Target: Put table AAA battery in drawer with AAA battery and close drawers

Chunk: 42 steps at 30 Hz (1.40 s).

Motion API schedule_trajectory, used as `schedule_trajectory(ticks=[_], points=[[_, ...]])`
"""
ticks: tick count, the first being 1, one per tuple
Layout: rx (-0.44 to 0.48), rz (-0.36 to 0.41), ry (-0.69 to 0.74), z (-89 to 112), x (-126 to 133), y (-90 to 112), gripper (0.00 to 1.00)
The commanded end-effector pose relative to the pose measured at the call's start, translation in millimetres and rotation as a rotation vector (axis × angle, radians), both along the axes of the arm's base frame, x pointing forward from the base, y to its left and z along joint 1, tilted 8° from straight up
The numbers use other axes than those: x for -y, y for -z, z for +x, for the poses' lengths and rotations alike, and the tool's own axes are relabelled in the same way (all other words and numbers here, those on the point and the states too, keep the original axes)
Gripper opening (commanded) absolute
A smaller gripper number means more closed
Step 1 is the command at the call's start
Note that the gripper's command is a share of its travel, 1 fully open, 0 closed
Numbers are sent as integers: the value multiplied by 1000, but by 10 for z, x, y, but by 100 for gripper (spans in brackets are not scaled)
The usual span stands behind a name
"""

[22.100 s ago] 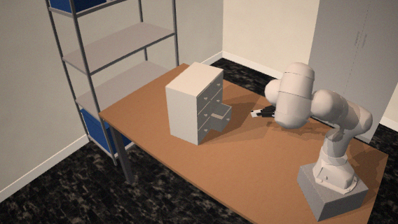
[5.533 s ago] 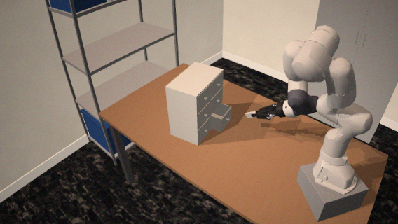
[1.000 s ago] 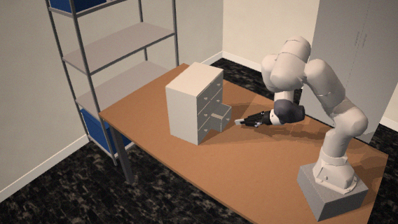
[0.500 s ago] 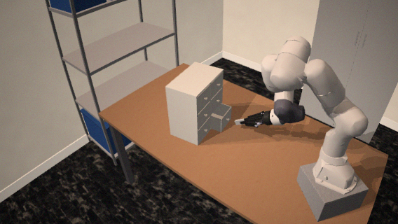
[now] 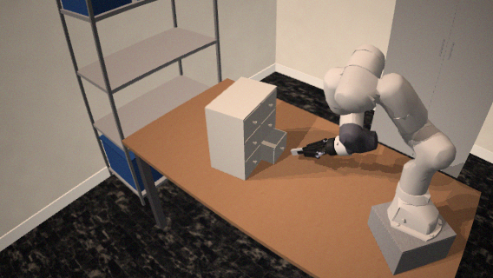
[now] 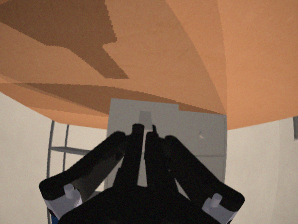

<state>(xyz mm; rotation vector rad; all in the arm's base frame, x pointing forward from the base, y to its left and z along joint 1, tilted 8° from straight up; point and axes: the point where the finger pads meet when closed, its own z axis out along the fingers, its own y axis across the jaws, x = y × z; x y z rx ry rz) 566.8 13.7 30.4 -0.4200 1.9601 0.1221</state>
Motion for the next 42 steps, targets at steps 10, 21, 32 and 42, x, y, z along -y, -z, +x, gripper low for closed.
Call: schedule_trajectory(ticks=[10,21,32,42], points=[[5,-2,-1,5,-2,-7,0],[5,-2,-1,7,-2,-7,0],[5,-2,-1,41,-15,-10,0],[5,-2,-1,103,-39,-16,0]])
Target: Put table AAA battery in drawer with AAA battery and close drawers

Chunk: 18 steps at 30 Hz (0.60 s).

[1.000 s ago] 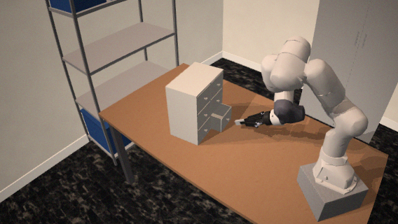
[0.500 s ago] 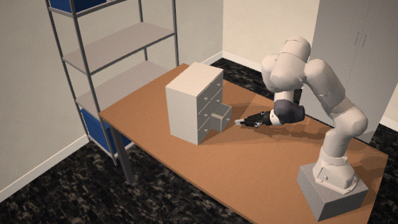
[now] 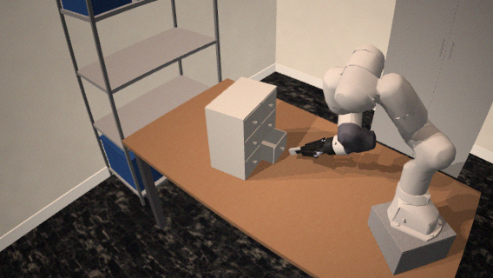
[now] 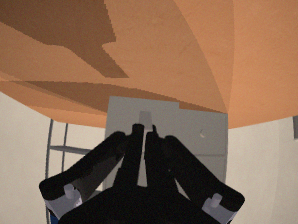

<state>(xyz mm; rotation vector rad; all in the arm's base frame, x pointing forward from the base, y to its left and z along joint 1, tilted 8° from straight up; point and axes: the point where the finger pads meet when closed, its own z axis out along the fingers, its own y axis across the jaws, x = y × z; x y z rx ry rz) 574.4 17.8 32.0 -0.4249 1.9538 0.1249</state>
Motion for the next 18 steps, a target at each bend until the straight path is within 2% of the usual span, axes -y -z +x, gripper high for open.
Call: schedule_trajectory(ticks=[1,18], points=[[-1,-3,4,37,-1,-1,0],[-1,-3,4,244,-81,-22,0]])
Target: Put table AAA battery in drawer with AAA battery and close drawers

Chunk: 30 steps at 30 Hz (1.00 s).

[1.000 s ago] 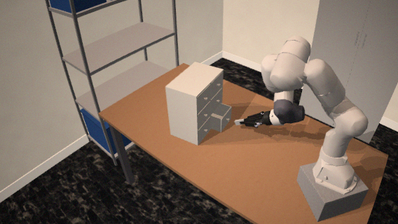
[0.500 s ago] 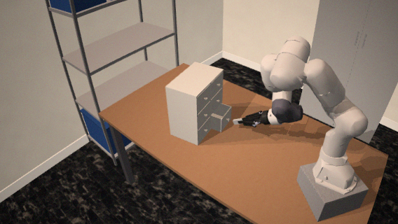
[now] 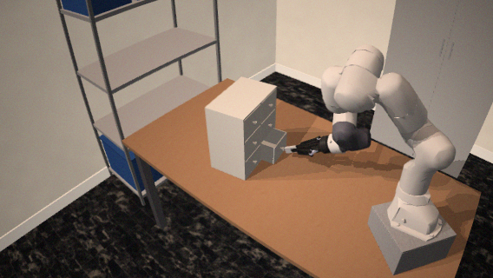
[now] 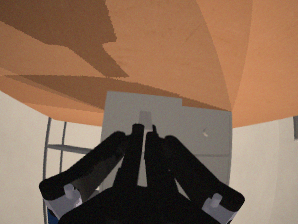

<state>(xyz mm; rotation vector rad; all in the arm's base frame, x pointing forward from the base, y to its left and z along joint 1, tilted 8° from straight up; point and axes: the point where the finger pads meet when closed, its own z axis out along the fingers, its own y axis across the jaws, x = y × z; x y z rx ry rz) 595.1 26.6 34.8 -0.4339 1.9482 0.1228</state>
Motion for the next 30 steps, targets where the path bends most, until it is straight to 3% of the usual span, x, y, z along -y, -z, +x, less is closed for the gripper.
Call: schedule_trajectory(ticks=[1,30], points=[[-6,2,10,53,0,5,0],[-6,2,10,465,-158,-36,0]])
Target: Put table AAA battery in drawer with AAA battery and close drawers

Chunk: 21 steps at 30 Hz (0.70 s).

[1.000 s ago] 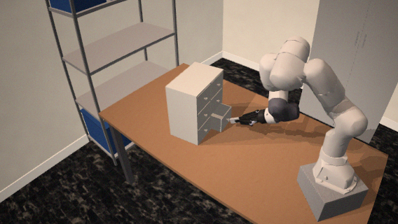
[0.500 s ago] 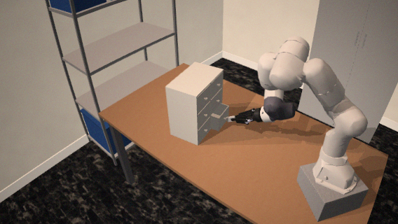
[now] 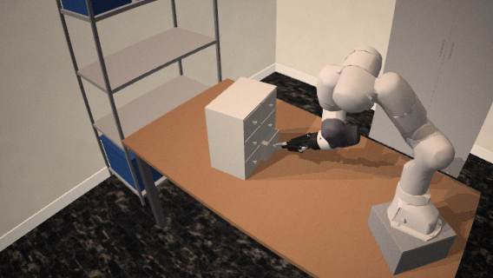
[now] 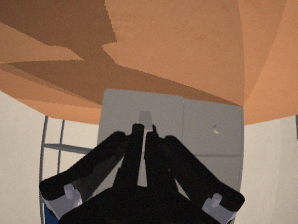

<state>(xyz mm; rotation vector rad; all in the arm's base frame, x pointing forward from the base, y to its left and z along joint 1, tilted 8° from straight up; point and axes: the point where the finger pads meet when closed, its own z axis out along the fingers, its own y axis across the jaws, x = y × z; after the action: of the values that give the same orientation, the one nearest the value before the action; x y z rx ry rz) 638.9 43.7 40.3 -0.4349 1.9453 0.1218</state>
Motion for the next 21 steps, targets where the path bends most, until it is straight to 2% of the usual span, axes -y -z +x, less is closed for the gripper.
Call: schedule_trajectory(ticks=[1,21], points=[[-9,3,11,41,9,18,0],[-9,3,11,209,-56,1,0]])
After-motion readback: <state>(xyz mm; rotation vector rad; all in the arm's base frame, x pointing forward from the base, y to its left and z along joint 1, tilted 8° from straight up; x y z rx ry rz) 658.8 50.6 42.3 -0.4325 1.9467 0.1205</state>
